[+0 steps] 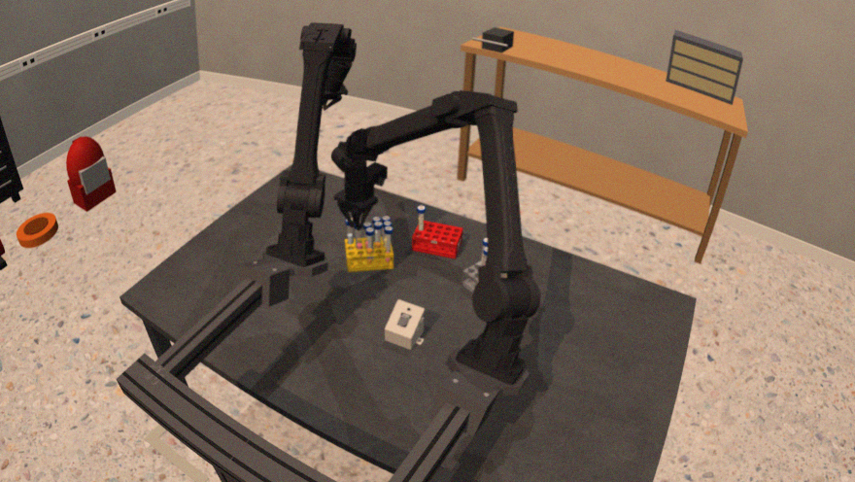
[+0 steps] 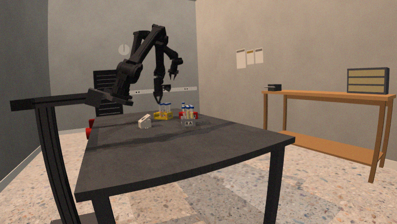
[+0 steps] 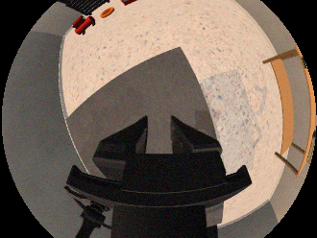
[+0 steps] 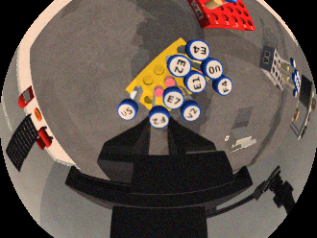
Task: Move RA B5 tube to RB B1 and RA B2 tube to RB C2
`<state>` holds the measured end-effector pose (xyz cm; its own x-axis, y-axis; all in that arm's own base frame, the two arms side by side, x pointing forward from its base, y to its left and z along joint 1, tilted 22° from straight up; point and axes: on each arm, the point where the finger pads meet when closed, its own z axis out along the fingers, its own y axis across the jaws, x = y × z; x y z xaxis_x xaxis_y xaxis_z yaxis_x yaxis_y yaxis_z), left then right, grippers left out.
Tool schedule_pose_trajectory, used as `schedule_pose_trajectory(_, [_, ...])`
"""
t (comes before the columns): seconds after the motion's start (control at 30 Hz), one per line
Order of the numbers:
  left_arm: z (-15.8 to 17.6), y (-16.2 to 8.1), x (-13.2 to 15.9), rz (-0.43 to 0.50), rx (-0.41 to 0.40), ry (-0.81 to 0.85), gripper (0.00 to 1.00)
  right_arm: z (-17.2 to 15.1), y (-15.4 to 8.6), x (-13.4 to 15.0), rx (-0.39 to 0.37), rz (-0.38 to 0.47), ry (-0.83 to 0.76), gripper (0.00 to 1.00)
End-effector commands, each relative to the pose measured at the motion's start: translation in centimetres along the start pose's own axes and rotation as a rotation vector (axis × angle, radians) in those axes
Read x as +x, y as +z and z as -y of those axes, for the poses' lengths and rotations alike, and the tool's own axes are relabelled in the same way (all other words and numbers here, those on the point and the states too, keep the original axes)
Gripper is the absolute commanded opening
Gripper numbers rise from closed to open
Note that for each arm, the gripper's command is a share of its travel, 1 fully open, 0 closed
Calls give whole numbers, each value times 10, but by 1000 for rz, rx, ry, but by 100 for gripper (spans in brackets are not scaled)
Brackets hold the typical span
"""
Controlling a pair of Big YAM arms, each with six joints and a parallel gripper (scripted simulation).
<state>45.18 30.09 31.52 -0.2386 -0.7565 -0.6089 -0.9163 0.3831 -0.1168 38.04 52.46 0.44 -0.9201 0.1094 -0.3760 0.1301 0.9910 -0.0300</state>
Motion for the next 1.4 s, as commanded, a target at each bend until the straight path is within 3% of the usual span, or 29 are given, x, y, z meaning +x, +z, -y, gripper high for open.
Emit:
schedule_pose_trajectory(0.0, [5, -13, -15, 31, 21, -13, 30, -1, -16, 1, -9, 3, 2, 0])
schedule_pose_trajectory(0.43, [5, -13, -15, 31, 21, -13, 30, -23, -48, -11, -62, 25, 16, 0])
schedule_pose_trajectory(0.53, [5, -13, -15, 31, 21, -13, 30, -23, -46, -9, -58, 23, 15, 0])
schedule_pose_trajectory(0.57, [5, -13, -15, 31, 21, -13, 30, -17, -23, -5, -21, 9, 10, 0])
schedule_pose_trajectory(0.8, [5, -13, -15, 31, 21, -13, 30, -24, -58, -13, -62, 25, 16, 0])
schedule_pose_trajectory(1.1, [5, -13, -15, 31, 21, -13, 30, -26, -69, -16, -62, 26, 19, 0])
schedule_pose_trajectory(1.13, [5, -13, -15, 31, 21, -13, 30, -22, -49, -14, -31, 14, 15, 0])
schedule_pose_trajectory(1.23, [5, -13, -15, 31, 21, -13, 30, -25, -73, -16, -62, 26, 20, 0])
schedule_pose_trajectory(1.37, [5, -13, -15, 31, 21, -13, 30, -23, -76, -12, -60, 25, 16, 0])
